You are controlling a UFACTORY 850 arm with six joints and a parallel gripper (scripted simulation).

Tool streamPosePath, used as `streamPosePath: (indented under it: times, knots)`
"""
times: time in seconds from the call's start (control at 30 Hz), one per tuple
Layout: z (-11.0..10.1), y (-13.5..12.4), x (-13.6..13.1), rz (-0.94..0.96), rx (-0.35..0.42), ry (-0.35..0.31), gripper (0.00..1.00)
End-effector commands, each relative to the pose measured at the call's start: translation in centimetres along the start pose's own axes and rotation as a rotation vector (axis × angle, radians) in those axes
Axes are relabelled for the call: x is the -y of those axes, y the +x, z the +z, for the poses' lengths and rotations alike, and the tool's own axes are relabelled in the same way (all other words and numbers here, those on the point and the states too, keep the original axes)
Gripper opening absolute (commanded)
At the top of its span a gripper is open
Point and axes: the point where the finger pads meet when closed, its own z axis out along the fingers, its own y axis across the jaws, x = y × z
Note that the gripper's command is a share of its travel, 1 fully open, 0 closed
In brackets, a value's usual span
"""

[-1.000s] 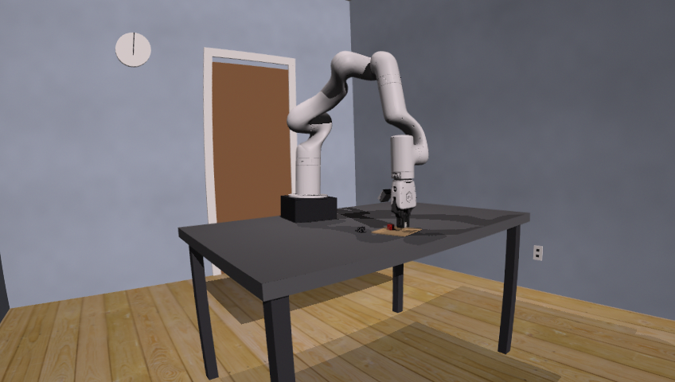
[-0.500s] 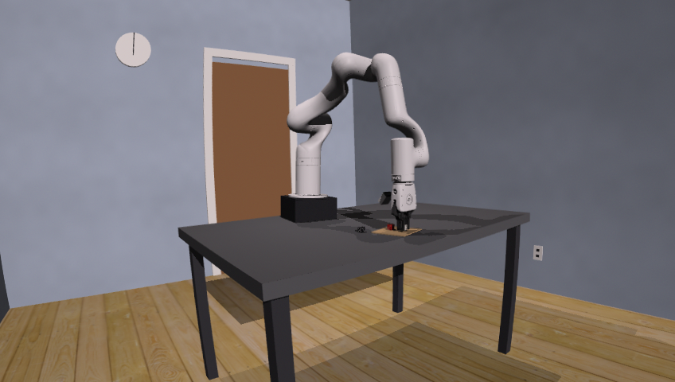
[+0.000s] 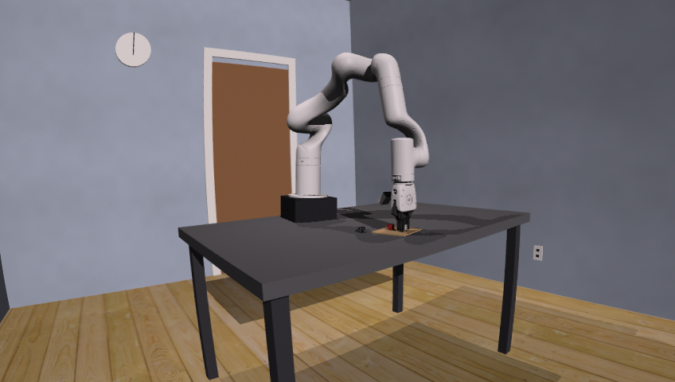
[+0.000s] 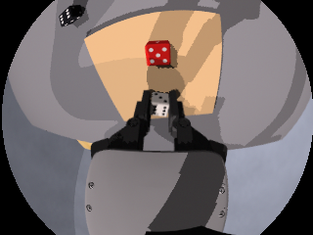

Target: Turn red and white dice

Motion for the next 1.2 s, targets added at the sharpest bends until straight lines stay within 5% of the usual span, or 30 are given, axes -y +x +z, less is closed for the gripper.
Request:
streamPosePath:
  times: [0.0, 1.17]
  knots:
    - [-0.08, -0.1, 0.0, 0.0, 0.002, 0.0, 0.15]
    - [0.31, -0.1, 0.0, 0.0, 0.002, 0.0, 0.15]
